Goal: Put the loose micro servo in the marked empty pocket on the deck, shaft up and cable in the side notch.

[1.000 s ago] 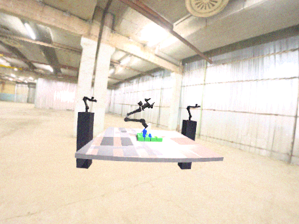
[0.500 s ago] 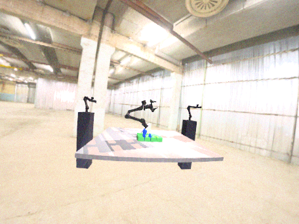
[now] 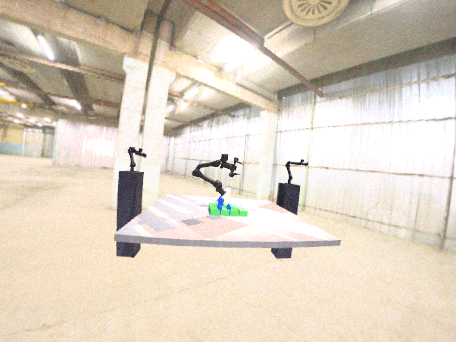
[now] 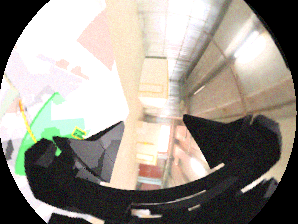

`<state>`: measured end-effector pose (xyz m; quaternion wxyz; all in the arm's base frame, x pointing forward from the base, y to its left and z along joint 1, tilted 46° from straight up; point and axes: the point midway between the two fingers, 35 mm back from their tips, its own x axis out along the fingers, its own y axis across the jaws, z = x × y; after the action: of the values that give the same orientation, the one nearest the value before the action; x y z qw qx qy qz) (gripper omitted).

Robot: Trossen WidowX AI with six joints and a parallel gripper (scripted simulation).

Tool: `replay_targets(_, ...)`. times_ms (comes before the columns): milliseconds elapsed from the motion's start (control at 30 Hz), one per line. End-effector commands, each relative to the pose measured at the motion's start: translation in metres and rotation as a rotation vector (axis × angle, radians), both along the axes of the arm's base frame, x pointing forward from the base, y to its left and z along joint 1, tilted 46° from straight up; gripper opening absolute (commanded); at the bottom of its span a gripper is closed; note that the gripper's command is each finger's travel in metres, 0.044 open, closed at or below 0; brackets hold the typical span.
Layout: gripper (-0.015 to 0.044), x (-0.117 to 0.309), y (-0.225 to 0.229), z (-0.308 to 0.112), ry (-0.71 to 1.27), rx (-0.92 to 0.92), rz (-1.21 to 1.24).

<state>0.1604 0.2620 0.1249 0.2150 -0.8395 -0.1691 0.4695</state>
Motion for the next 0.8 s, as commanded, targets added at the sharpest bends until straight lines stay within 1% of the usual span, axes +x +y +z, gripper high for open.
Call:
replay_targets(0,0.0440,0.016,-0.016,-0.011,0.020,-0.088,-0.087)
replay_targets(400,0.0440,0.051,-0.083,-0.042,0.110,-0.400,-0.340)
replay_targets(767,0.0440,0.064,-0.151,-0.056,0.220,-0.696,-0.542)
